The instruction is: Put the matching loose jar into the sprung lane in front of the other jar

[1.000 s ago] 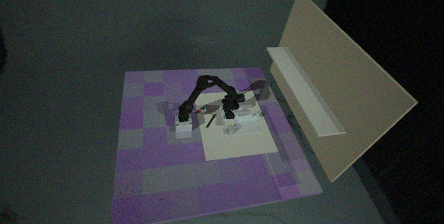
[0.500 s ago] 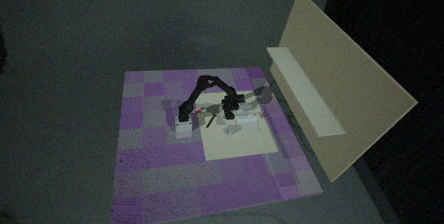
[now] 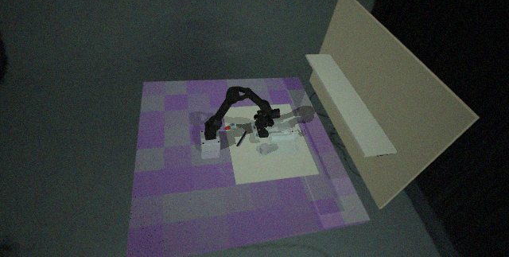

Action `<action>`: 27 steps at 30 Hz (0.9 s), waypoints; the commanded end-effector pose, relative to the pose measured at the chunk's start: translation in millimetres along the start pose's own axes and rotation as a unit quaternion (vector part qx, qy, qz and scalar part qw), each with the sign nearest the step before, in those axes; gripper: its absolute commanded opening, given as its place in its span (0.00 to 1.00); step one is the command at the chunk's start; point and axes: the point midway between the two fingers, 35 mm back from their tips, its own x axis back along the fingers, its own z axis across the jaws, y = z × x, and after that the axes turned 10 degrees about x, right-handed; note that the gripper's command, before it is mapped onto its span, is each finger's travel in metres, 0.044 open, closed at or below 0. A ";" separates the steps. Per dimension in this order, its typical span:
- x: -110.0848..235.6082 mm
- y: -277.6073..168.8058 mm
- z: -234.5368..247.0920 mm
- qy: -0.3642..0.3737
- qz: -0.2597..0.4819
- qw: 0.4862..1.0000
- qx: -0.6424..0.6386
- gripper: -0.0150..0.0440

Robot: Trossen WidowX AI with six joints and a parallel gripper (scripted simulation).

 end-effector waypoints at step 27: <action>-4.2 1.0 0.3 0.000 -0.009 1.000 0.002 0.25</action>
